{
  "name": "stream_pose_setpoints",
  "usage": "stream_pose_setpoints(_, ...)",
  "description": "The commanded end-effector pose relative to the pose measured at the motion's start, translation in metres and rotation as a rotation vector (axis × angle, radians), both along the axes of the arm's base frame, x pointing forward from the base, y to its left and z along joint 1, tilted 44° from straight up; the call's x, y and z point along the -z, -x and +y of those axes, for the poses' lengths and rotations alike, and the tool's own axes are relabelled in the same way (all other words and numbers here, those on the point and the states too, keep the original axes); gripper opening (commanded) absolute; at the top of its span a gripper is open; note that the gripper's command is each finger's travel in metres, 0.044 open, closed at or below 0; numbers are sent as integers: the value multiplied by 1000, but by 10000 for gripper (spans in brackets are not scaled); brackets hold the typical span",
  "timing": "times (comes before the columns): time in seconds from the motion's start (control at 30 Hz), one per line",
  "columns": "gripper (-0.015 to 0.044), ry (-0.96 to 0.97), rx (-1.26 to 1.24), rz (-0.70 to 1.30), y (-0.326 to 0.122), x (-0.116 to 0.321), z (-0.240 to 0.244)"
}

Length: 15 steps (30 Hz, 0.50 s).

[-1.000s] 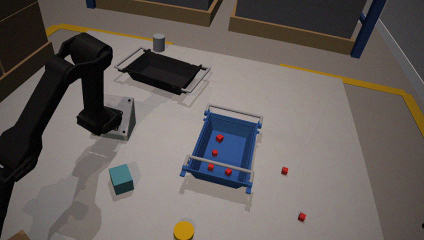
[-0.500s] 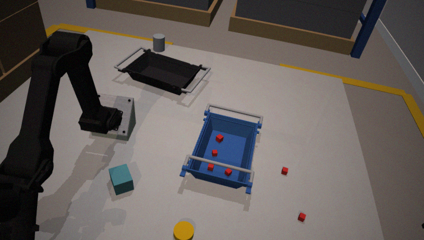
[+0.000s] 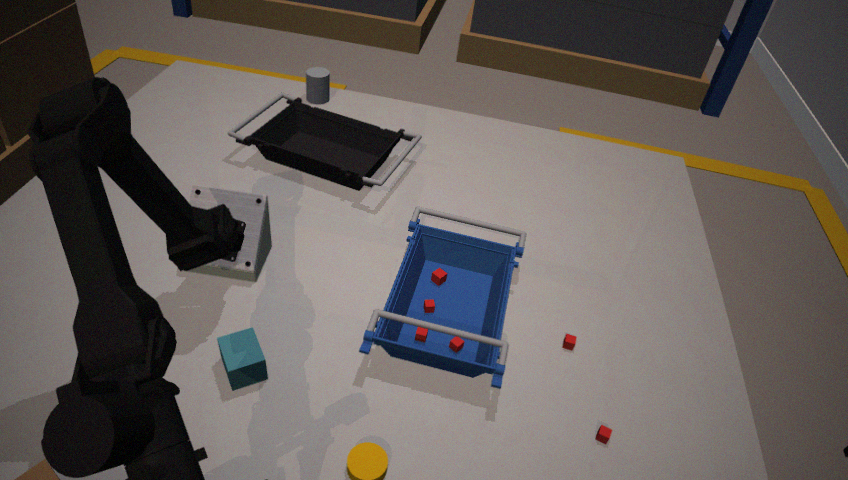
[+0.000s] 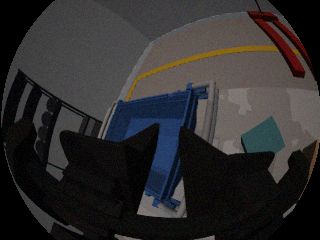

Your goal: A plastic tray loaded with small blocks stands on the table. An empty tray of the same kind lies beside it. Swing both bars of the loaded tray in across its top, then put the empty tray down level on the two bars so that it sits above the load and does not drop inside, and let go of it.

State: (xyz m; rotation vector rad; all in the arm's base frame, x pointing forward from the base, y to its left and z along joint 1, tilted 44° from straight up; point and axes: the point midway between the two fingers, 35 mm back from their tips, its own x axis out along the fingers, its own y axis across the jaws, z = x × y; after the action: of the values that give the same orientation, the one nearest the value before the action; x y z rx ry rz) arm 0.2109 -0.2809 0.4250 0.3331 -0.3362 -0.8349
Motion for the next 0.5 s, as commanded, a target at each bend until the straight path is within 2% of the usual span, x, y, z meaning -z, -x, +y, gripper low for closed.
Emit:
stream_pose_setpoints(0.0, 90, 48, -94, 47, -34, -1, 22)
stream_pose_setpoints(0.27, 90, 57, -287, 150, -105, 15, 68)
stream_pose_setpoints(0.47, 90, -47, -375, 248, -151, 47, 89)
